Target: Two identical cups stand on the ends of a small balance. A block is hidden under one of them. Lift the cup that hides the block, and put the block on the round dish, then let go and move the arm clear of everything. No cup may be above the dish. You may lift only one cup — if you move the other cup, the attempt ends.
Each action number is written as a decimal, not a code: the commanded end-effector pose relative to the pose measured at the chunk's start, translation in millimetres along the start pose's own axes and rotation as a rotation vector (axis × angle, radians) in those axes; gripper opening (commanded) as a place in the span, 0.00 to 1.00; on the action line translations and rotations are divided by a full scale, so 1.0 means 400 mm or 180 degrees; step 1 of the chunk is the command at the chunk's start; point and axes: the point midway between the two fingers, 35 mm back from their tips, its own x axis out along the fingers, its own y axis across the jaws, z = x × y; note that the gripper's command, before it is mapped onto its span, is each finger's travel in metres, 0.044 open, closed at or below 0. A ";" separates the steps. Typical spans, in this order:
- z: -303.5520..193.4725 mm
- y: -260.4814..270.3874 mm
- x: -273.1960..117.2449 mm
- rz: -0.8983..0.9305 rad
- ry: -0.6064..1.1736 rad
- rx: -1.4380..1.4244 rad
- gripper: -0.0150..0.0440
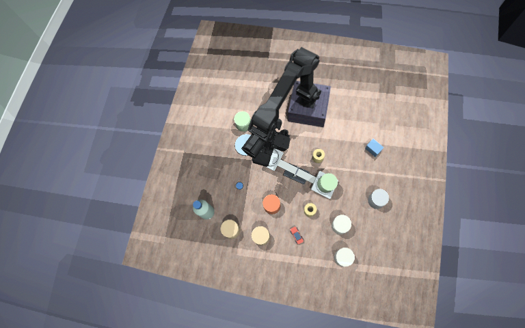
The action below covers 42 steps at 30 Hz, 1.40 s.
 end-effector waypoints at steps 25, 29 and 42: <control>-0.256 0.076 0.176 0.0029 0.0030 0.0012 0.25; -0.294 0.100 0.206 0.0033 0.0035 0.0012 0.25; -0.335 0.130 0.274 0.0037 0.0040 0.0012 0.25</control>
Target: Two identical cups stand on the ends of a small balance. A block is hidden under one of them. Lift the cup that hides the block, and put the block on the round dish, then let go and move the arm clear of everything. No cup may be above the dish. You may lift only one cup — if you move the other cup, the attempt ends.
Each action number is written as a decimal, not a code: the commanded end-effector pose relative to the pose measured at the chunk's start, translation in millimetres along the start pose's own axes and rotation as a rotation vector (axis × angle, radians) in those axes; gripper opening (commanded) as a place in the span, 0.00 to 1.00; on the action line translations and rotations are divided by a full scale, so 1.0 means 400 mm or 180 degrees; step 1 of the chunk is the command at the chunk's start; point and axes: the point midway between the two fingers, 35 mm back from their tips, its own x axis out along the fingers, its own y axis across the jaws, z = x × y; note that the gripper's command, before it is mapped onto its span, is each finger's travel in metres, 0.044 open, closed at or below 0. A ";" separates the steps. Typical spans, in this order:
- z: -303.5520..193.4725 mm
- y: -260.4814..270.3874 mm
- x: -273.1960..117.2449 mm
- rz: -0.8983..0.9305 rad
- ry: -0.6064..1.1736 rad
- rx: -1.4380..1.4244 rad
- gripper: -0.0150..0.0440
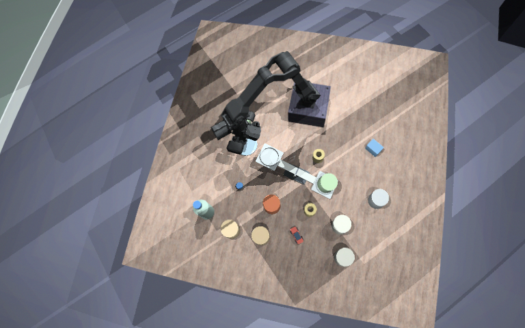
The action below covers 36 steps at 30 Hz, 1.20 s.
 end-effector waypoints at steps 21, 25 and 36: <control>0.004 0.010 0.133 0.0035 -0.0019 -0.0021 0.25; 0.004 0.011 0.149 0.0035 -0.0019 -0.0021 0.25; 0.001 0.006 0.137 0.0014 -0.0012 0.0000 0.65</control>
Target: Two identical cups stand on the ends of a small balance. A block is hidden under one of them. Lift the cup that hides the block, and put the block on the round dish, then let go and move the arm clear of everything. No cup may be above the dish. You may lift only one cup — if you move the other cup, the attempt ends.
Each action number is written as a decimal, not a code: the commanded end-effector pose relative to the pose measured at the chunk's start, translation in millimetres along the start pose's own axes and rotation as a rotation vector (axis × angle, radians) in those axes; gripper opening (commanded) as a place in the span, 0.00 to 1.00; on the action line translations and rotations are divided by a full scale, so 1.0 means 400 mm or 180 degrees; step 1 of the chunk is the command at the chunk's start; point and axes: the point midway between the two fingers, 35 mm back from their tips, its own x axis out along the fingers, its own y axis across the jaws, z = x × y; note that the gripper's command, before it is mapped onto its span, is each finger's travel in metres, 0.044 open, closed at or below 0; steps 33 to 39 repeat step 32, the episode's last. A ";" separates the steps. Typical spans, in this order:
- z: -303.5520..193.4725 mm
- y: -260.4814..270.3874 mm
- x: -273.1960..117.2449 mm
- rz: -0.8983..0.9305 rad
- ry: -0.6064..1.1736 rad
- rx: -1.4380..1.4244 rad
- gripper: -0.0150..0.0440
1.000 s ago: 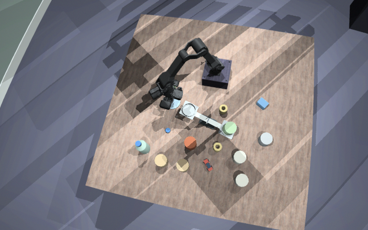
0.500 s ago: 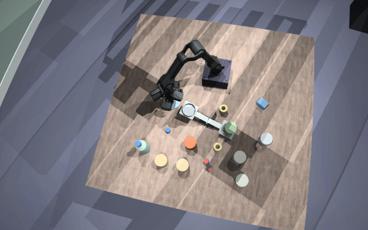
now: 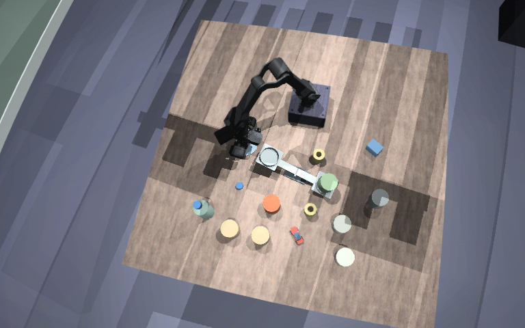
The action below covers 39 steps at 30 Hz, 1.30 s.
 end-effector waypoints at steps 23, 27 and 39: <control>0.002 0.003 -0.142 0.0018 -0.0005 -0.0021 1.00; 0.001 0.002 -0.199 0.0004 0.0022 -0.0006 1.00; 0.003 0.004 -0.256 -0.0010 0.0048 0.0010 1.00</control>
